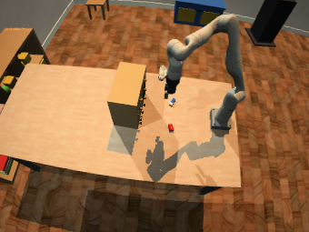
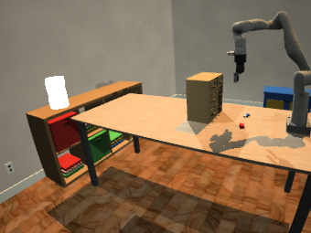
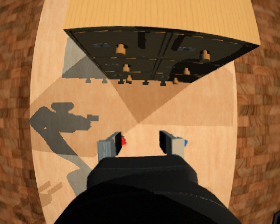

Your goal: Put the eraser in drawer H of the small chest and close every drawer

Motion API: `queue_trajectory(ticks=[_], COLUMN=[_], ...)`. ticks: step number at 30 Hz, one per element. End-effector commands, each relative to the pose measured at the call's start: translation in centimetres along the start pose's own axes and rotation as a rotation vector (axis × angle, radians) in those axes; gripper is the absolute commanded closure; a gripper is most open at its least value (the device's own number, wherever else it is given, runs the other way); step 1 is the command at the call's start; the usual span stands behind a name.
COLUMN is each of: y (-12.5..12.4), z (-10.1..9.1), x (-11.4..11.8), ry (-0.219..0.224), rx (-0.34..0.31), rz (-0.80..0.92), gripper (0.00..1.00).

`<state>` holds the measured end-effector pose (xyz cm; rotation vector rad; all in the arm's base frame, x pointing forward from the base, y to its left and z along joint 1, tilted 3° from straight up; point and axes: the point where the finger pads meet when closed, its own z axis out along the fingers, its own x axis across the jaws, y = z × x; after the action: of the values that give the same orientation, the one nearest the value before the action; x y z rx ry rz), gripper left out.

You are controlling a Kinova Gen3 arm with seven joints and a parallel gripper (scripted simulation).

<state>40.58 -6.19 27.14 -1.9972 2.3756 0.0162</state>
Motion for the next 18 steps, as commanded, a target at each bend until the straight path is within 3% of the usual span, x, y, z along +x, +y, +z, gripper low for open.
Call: queue_trajectory(ticks=[1,7,18], y=[-0.5,-0.2,-0.2], z=[-2.6,-4.9,-5.1], x=[4.4,7.1,7.4], ry=[-0.001,-0.001,-0.001], rx=[0.025,0.025,0.025], rz=[0.070,0.070,0.070], gripper=[0.00,0.00,0.00])
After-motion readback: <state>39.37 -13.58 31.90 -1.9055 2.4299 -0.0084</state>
